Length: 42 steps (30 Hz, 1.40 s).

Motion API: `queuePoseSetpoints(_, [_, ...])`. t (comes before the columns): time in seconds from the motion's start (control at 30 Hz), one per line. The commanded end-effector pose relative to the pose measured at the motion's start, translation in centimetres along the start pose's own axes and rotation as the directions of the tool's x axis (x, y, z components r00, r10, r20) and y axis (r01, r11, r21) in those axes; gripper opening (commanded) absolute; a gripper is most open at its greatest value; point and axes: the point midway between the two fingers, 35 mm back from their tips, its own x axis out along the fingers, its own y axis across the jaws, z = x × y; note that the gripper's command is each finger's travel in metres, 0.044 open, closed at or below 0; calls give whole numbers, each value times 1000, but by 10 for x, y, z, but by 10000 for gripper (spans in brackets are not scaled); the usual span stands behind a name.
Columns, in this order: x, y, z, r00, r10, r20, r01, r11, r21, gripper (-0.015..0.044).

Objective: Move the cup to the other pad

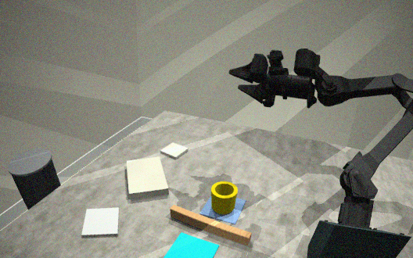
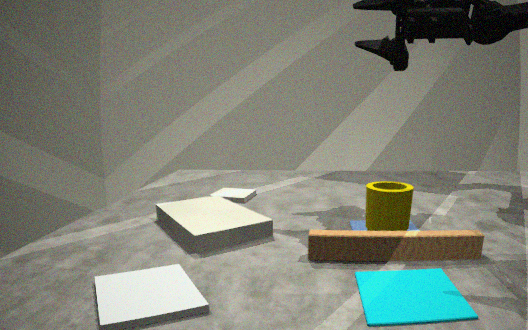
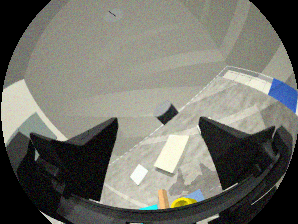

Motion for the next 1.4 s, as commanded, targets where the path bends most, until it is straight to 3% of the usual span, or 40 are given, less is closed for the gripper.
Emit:
queuePoseSetpoints(0.0, [2, 0, -3, 1000, -4, -15, 4, 1000, -7, 374])
queuePoseSetpoints(0.17, [29, -6, -82, 917, -120, -381, 28, 971, -237, 243])
queuePoseSetpoints(0.27, [31, -10, -133, 779, -211, -591, -64, 910, -409, 167])
queuePoseSetpoints(0.37, [24, -13, -176, 607, -308, -732, -227, 815, -532, 167])
queuePoseSetpoints(0.5, [6, -19, -219, 362, -453, -815, -509, 637, -580, 167])
queuePoseSetpoints(0.67, [-18, -29, -247, 104, -638, -763, -833, 363, -418, 167])
queuePoseSetpoints(1.37, [-18, -42, -263, 77, -661, -746, -866, 326, -379, 167])
